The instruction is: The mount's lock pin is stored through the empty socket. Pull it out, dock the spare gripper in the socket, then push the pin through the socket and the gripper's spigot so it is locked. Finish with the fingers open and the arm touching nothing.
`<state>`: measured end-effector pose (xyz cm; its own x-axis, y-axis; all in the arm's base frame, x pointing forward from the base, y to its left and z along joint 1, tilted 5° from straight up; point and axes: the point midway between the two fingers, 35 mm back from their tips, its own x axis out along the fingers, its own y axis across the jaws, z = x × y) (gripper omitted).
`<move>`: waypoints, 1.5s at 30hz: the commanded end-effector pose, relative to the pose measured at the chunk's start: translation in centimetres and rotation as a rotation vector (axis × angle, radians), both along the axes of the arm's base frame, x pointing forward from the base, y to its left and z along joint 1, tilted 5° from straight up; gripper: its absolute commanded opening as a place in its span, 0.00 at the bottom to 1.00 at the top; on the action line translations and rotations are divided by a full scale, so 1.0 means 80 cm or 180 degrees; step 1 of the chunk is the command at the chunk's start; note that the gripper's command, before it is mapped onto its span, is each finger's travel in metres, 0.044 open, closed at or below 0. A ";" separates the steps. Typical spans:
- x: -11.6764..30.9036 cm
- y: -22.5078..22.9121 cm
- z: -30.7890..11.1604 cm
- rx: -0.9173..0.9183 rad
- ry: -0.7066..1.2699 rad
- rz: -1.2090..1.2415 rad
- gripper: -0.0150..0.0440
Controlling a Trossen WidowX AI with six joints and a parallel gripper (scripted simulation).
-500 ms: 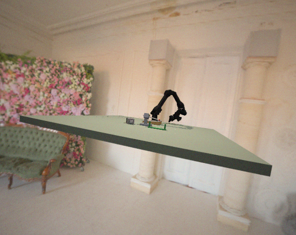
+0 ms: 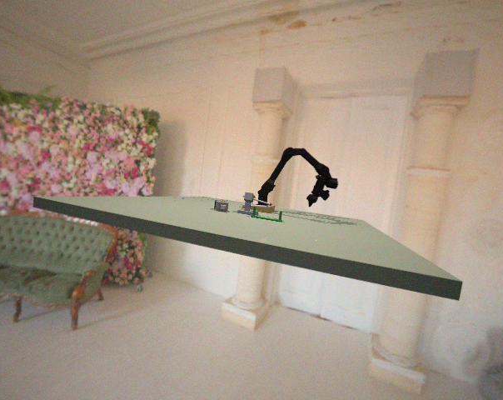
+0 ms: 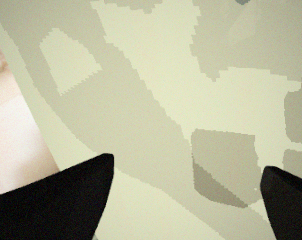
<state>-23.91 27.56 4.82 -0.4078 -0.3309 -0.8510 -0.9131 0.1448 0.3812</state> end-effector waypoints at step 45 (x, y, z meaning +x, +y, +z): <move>0.653 -0.181 0.097 0.1042 -0.1373 0.0721 0.76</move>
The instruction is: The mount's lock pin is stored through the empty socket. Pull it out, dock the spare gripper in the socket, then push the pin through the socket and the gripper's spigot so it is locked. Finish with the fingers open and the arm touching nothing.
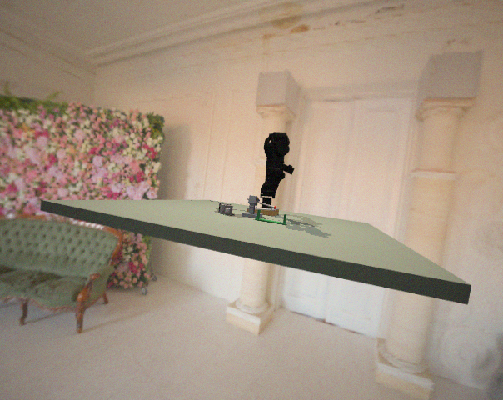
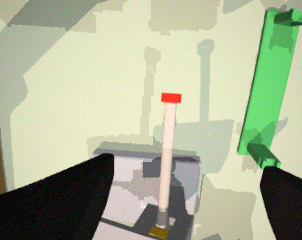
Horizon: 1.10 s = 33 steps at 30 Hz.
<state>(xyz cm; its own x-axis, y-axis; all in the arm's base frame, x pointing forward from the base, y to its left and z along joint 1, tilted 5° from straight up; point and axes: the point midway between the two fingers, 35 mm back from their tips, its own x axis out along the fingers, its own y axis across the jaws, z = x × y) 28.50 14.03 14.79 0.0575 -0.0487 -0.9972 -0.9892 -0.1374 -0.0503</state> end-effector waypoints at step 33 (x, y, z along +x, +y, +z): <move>0.000 -0.018 -0.108 -0.0042 0.0029 -0.0011 0.76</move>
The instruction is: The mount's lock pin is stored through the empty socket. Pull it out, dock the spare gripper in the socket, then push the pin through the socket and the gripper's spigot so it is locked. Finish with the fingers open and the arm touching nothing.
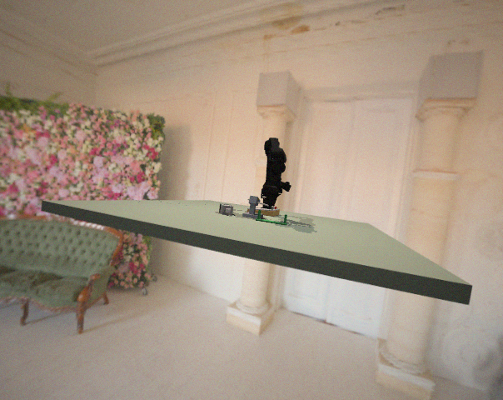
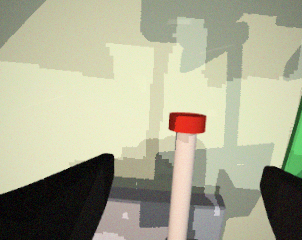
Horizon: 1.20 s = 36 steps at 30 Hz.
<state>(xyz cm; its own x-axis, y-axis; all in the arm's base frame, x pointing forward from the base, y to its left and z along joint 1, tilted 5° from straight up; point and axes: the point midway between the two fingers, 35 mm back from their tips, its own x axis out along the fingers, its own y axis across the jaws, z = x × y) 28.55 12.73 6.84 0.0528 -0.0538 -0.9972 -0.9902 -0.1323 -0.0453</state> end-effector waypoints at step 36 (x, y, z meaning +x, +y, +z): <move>-0.001 -0.004 -0.030 -0.0027 0.0016 0.0006 0.25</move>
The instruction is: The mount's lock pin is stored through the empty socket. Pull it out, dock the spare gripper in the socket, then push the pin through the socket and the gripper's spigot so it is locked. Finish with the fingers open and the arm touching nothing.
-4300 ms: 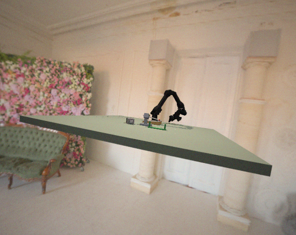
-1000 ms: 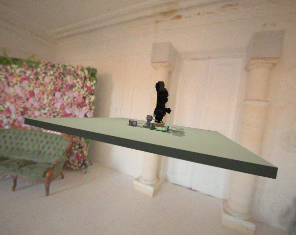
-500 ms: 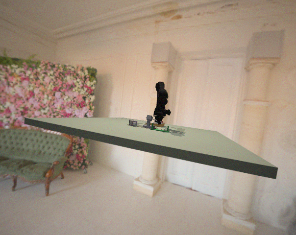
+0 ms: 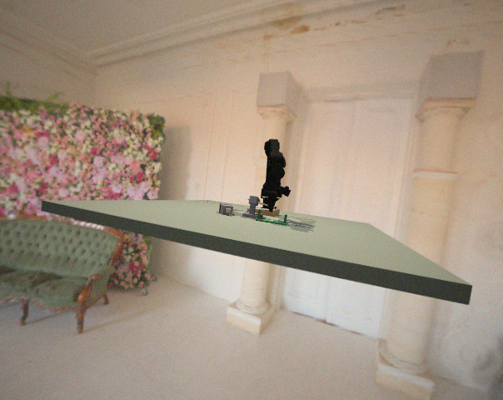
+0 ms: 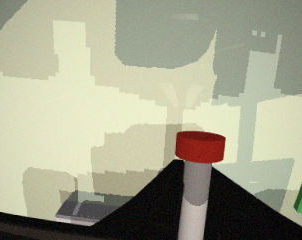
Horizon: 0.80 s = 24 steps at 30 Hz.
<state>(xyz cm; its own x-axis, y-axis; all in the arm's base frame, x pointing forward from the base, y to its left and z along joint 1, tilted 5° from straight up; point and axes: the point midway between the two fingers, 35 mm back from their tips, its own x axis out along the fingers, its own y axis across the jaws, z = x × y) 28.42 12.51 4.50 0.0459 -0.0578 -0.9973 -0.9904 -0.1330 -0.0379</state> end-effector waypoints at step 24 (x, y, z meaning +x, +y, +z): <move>0.000 0.018 0.016 0.0537 0.0096 0.0030 0.25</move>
